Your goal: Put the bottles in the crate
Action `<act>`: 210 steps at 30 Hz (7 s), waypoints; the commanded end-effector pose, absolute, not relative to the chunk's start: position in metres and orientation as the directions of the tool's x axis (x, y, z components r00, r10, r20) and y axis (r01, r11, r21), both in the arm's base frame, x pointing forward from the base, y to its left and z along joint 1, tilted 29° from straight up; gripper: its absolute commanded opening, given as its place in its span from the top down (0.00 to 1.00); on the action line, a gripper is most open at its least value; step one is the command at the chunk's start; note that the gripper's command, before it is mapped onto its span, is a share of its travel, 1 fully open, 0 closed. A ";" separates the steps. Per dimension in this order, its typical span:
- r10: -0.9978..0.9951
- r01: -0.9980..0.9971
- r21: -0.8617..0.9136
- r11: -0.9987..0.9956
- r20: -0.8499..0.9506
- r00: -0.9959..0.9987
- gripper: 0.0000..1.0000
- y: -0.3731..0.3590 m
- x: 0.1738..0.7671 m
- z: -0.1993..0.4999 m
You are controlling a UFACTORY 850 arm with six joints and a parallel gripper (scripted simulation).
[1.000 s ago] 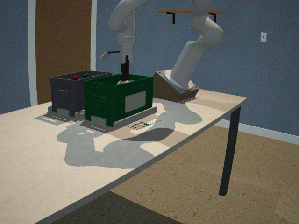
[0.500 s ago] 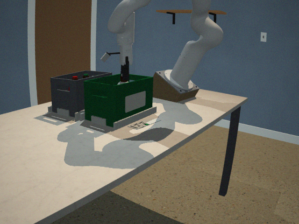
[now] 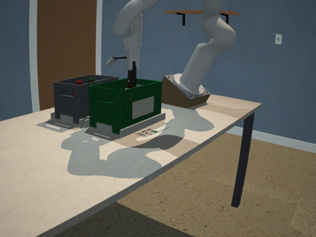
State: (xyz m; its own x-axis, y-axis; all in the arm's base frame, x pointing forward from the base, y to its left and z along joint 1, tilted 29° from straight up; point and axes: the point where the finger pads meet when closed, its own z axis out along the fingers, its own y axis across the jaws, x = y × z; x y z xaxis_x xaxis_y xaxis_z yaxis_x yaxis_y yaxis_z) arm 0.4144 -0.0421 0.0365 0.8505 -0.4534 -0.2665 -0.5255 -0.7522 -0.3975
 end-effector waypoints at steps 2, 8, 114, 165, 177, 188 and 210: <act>-0.454 -0.525 -0.398 -0.752 -0.265 0.851 1.00 -0.041 0.415 0.035; -0.454 -0.525 -0.398 -0.752 -0.265 0.851 1.00 -0.040 0.415 0.032; -0.454 -0.525 -0.398 -0.752 -0.265 0.851 0.35 -0.037 0.415 0.026; -0.454 -0.525 -0.398 -0.752 -0.265 0.851 0.35 -0.072 0.416 0.092; -0.454 -0.525 -0.398 -0.752 -0.265 0.851 0.35 -0.077 0.417 0.101; -0.454 -0.525 -0.398 -0.752 -0.265 0.851 0.35 -0.077 0.417 0.101; -0.454 -0.525 -0.398 -0.752 -0.265 0.851 0.35 -0.077 0.417 0.101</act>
